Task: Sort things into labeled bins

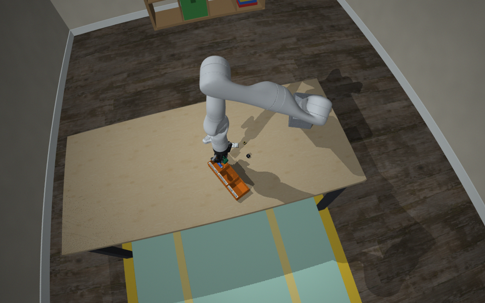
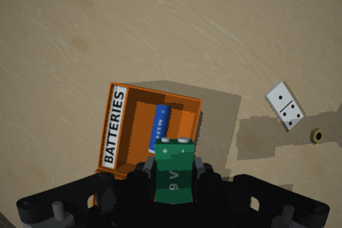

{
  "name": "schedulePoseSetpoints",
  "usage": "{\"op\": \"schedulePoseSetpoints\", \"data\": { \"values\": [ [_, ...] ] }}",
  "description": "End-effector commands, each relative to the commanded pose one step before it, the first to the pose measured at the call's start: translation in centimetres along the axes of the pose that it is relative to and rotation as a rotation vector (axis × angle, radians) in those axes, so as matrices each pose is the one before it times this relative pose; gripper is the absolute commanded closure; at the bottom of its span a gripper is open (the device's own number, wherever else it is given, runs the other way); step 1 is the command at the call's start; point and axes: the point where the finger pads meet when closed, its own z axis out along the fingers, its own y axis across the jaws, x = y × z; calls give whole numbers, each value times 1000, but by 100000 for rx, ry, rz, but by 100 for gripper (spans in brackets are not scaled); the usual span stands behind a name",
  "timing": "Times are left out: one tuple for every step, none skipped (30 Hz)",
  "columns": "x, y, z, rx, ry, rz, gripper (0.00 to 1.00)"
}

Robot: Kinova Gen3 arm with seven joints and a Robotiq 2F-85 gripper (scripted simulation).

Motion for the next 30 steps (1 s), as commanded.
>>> {"op": "schedulePoseSetpoints", "data": {
  "values": [
    [1390, -1719, 165, -1679, 658, 8201, 78],
    [152, -131, 0, 1, 1, 5000, 78],
    [-3, 7, 2, 4, 2, 4999, 78],
    [-29, -93, -1, -1, 0, 96, 78],
    [0, 0, 0, 0, 0, 0, 78],
    [0, 0, 0, 0, 0, 0, 78],
    [-74, -50, -1, -2, -1, 0, 78],
    [-64, -37, 0, 0, 0, 0, 78],
    [-53, -33, 0, 0, 0, 0, 78],
    [-47, -20, 2, 3, 1, 0, 78],
    [-34, -18, -1, -1, 0, 0, 78],
    [-21, -8, 0, -1, 0, 0, 78],
    [-9, 1, 0, -1, 0, 0, 78],
    [2, 16, 0, 5, -2, 0, 78],
    [11, 10, 0, -3, 1, 0, 78],
    [17, 14, 0, -2, 0, 0, 78],
    [22, 16, 0, -1, 0, 0, 78],
    [24, 17, 0, -1, 0, 0, 78],
    [25, 17, 0, -1, 0, 0, 78],
    [25, 17, 0, 0, 0, 0, 78],
    [25, 17, 0, 0, 0, 0, 78],
    [0, 0, 0, 0, 0, 0, 78],
    [0, 0, 0, 0, 0, 0, 78],
    [21, 14, 0, 0, 0, 0, 78],
    [20, 13, 0, 0, 0, 0, 78],
    [19, 12, 0, 0, 0, 0, 78],
    [1, -4, 193, -4, -1, 1, 78],
    [0, 4, 206, 4, 0, -1, 78],
    [0, 0, 200, 0, 0, 0, 78],
    [0, 0, 200, 0, 0, 0, 78]
  ]
}}
